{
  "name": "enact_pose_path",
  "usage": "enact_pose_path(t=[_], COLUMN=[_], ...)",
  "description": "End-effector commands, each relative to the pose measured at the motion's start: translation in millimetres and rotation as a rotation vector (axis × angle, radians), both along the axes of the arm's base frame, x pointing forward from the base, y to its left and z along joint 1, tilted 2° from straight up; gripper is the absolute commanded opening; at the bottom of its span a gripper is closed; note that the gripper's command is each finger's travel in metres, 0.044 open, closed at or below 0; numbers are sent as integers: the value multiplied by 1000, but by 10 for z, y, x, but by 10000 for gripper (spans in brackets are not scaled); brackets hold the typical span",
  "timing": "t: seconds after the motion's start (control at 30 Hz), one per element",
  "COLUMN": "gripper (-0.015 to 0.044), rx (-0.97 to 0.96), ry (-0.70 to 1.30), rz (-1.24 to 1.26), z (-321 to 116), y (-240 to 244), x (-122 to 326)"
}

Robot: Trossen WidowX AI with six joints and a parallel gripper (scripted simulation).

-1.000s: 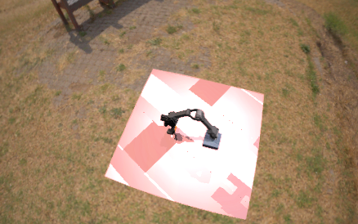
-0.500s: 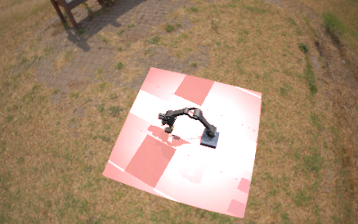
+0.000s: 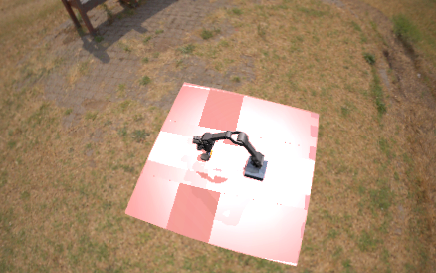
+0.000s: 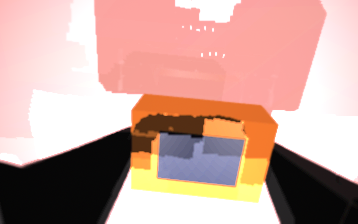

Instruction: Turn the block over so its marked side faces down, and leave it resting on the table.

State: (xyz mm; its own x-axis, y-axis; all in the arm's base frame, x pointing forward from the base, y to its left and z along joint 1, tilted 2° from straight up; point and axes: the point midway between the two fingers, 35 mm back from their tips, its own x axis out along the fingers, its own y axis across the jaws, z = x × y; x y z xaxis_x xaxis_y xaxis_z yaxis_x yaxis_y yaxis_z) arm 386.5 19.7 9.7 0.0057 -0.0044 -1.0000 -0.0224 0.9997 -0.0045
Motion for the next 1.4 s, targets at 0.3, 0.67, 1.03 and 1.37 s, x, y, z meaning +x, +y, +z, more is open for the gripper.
enact_pose_path(t=[0.3,0.67,1.03,1.37], gripper=[0,0,0,0], rx=[0,4,8,10], ry=[-166,-332,-498,-590], rz=[4,5,5,5], z=[-76,-109,-90,-80], y=[-1,-1,-3,-5], x=[32,27,-28,-63])
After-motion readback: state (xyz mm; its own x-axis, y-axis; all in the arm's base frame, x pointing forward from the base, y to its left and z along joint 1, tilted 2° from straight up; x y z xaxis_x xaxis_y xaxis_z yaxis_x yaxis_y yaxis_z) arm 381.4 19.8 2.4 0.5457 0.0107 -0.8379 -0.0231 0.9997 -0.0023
